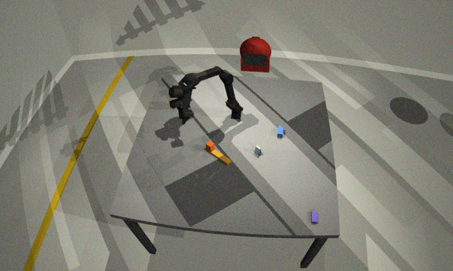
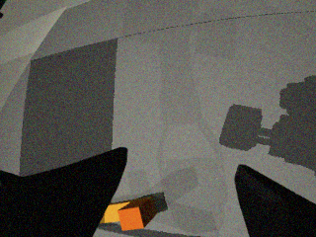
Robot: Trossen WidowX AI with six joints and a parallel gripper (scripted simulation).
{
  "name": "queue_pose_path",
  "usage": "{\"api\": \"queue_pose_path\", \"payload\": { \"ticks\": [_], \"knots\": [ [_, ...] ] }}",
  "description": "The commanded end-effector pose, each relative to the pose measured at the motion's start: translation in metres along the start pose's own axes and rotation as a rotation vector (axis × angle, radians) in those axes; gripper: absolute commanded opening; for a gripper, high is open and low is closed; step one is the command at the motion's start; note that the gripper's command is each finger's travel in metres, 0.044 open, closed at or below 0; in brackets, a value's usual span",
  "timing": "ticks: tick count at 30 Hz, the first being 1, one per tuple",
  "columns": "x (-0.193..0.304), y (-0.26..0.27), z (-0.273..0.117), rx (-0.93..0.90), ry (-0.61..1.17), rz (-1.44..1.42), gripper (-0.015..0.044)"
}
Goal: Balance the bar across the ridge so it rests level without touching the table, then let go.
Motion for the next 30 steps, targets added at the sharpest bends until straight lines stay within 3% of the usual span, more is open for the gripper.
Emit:
{"api": "queue_pose_path", "payload": {
  "ticks": [1,30],
  "knots": [
    [0.011,0.012,0.008,0.008,0.039,-0.145,0.0315],
    [0.117,0.087,0.061,-0.016,0.359,-1.311,0.0315]
  ]
}}
Point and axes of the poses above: the point midway between the two fingers, 35 mm back from their tips, its own z axis out along the fingers, its own y axis across the jaws, x = y × z, the point moved 6 cm from there along -z, back along the fingers, and after that the axes turned 12 degrees about z, right-handed, at the moved point
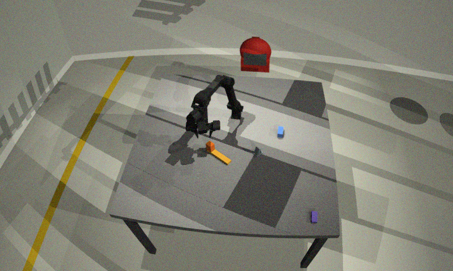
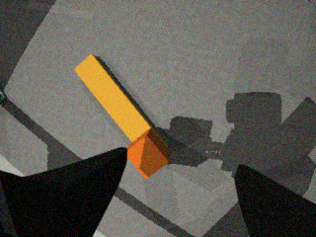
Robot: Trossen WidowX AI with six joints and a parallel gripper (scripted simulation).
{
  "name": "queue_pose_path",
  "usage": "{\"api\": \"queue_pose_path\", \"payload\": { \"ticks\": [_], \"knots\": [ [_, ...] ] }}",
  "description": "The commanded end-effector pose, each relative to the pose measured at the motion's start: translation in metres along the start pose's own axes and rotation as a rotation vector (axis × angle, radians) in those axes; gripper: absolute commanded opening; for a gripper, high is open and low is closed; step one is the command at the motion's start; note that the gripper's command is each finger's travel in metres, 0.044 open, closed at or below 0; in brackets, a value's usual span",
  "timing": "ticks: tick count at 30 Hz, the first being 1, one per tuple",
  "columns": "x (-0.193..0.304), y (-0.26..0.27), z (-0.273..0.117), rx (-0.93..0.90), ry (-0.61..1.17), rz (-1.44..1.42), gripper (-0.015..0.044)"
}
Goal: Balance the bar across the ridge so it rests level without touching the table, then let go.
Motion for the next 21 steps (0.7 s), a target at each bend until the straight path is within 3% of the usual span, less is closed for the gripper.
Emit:
{"api": "queue_pose_path", "payload": {
  "ticks": [1,16,21],
  "knots": [
    [-0.002,0.015,0.007,-0.008,0.039,-0.145,0.0315],
    [-0.009,0.071,0.029,-0.070,0.145,-0.743,0.0315],
    [-0.009,0.076,0.031,-0.078,0.155,-0.801,0.0315]
  ]
}}
Point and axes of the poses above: the point midway between the two fingers, 35 mm back from their tips, its own z axis out along the fingers, its own y axis across the jaws, x = y × z, the point moved 6 cm from there along -z, back along the fingers, and after that the axes turned 12 degrees about z, right-handed, at the moved point
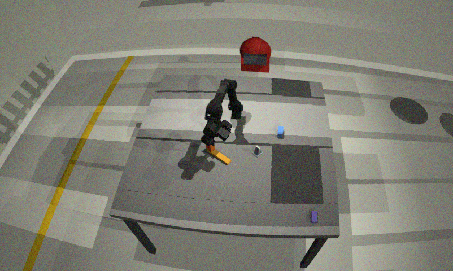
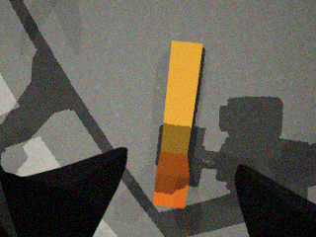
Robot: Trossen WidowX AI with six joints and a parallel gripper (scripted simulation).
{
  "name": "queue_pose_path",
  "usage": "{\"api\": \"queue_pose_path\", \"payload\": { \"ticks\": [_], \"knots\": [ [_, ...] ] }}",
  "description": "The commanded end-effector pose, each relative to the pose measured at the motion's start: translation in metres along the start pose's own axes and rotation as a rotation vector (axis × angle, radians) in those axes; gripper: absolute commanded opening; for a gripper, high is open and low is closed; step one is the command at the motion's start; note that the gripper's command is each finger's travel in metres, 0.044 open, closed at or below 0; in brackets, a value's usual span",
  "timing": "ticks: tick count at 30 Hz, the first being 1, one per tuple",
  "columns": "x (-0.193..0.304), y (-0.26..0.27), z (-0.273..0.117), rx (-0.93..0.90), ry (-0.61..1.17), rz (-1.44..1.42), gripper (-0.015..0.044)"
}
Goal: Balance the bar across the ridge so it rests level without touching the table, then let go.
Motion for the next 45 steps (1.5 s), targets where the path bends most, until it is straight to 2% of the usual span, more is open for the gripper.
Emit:
{"api": "queue_pose_path", "payload": {
  "ticks": [1,6,18,45],
  "knots": [
    [0.000,0.001,0.001,-0.002,0.010,-0.028,0.0315],
    [-0.001,-0.001,0.016,-0.002,0.009,-0.028,0.0315],
    [0.001,0.001,0.093,-0.002,0.009,-0.028,0.0315],
    [0.001,0.001,0.121,-0.002,0.010,-0.028,0.0315]
  ]
}}
Point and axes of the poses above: the point midway between the two fingers, 35 mm back from their tips, its own z axis out along the fingers, its own y axis across the jaws, x = y × z, the point moved 6 cm from there along -z, back along the fingers, and after that the axes turned 12 degrees about z, right-handed, at the moved point
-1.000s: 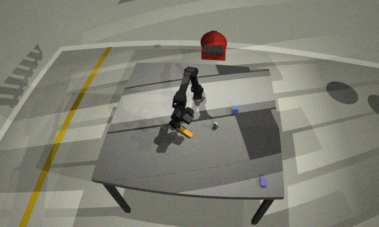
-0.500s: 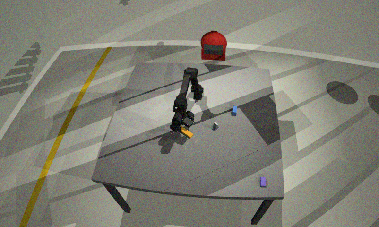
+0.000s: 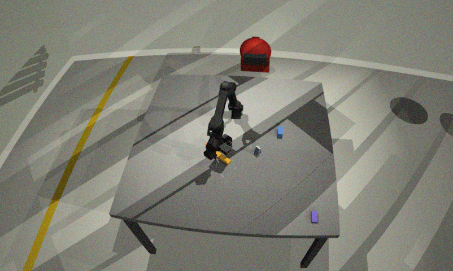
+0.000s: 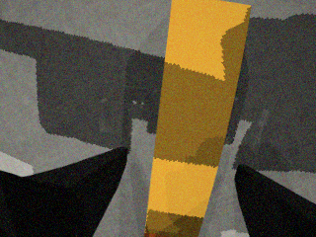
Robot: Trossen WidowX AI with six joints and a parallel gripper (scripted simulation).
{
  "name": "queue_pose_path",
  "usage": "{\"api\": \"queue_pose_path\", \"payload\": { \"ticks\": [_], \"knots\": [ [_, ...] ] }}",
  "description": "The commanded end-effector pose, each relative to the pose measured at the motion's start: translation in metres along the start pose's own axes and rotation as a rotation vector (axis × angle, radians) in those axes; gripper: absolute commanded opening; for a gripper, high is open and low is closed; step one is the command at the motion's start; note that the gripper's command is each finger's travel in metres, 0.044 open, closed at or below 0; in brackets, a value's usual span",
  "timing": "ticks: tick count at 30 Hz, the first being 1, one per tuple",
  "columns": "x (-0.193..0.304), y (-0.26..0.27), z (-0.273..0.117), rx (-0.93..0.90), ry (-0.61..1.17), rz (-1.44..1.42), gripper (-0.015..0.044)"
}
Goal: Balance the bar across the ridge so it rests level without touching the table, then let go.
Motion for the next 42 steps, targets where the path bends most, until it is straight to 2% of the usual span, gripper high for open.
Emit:
{"api": "queue_pose_path", "payload": {
  "ticks": [1,6,12,20,24,42],
  "knots": [
    [0.000,0.000,0.001,0.004,0.001,-0.003,0.0315],
    [0.000,0.000,0.001,0.004,0.001,-0.003,0.0315],
    [0.000,0.000,0.000,0.000,0.000,0.000,0.0157],
    [0.000,0.000,0.000,0.000,0.000,0.000,0.0104],
    [-0.001,-0.001,-0.006,0.001,0.000,0.000,0.0000],
    [-0.003,-0.004,-0.052,0.003,0.000,-0.002,0.0000]
  ]
}}
Point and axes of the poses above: the point midway between the two fingers, 35 mm back from their tips, its own z axis out along the fingers, its own y axis across the jaws, x = y × z, the point moved 6 cm from there along -z, back along the fingers, and after that the axes turned 12 degrees about z, right-handed, at the moved point
